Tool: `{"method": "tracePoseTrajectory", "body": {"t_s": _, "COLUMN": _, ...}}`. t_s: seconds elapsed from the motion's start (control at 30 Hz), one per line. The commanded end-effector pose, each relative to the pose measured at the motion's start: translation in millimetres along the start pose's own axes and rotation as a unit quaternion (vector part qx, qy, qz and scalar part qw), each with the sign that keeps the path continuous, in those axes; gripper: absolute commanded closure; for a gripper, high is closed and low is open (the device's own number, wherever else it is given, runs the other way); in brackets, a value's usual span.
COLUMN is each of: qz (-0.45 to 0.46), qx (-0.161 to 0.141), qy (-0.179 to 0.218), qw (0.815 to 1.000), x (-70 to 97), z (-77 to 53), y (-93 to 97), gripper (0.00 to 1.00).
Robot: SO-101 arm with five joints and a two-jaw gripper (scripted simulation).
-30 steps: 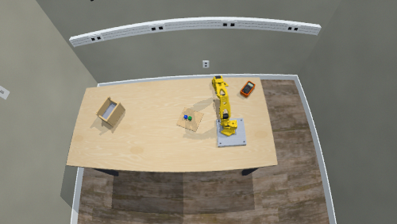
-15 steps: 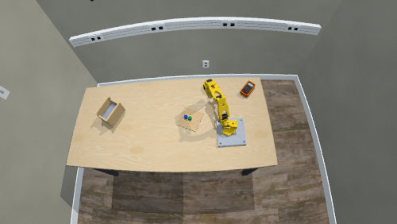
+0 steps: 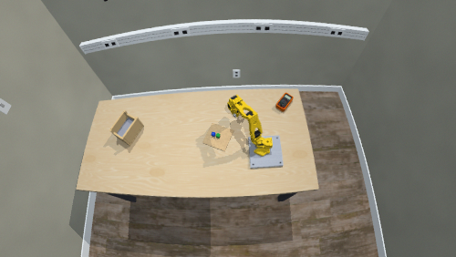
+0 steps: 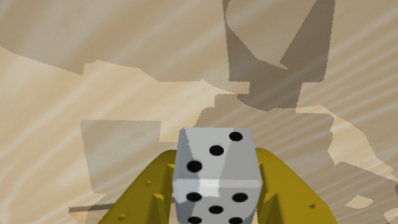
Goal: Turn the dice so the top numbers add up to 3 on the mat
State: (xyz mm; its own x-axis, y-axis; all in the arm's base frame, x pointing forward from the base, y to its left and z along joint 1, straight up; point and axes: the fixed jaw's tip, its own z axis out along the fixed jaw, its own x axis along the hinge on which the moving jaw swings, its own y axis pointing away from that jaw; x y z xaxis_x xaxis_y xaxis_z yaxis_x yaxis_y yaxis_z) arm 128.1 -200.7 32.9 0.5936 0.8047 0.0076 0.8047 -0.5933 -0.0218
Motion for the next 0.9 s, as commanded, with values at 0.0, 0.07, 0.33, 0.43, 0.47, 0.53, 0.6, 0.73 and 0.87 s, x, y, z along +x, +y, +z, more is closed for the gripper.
{"method": "tracePoseTrajectory", "body": {"t_s": 0.0, "qz": 0.000, "qx": -0.006, "qy": -0.002, "qw": 1.000, "x": 2.6, "z": -2.1, "y": 0.3, "gripper": 1.00}}
{"method": "tracePoseTrajectory", "body": {"t_s": 0.07, "qz": -0.006, "qx": -0.006, "qy": -0.002, "qw": 1.000, "x": 5.4, "z": -2.1, "y": 0.8, "gripper": 1.00}}
{"method": "tracePoseTrajectory", "body": {"t_s": 0.33, "qz": -0.081, "qx": -0.006, "qy": -0.003, "qw": 0.997, "x": 41.4, "z": -2.7, "y": 2.8, "gripper": 1.00}}
{"method": "tracePoseTrajectory", "body": {"t_s": 0.43, "qz": -0.109, "qx": -0.005, "qy": -0.004, "qw": 0.994, "x": 54.2, "z": -2.7, "y": 2.1, "gripper": 1.00}}
{"method": "tracePoseTrajectory", "body": {"t_s": 0.47, "qz": -0.109, "qx": -0.005, "qy": -0.004, "qw": 0.994, "x": 54.2, "z": -2.7, "y": 2.1, "gripper": 1.00}}
{"method": "tracePoseTrajectory", "body": {"t_s": 0.53, "qz": -0.136, "qx": -0.005, "qy": -0.004, "qw": 0.991, "x": 66.8, "z": -2.7, "y": 0.6, "gripper": 1.00}}
{"method": "tracePoseTrajectory", "body": {"t_s": 0.6, "qz": -0.161, "qx": -0.005, "qy": -0.004, "qw": 0.987, "x": 78.3, "z": -2.6, "y": -1.5, "gripper": 1.00}}
{"method": "tracePoseTrajectory", "body": {"t_s": 0.73, "qz": -0.199, "qx": -0.005, "qy": -0.005, "qw": 0.980, "x": 95.2, "z": -2.3, "y": -5.9, "gripper": 1.00}}
{"method": "tracePoseTrajectory", "body": {"t_s": 0.87, "qz": -0.216, "qx": -0.005, "qy": -0.005, "qw": 0.976, "x": 102.6, "z": -2.1, "y": -8.3, "gripper": 1.00}}
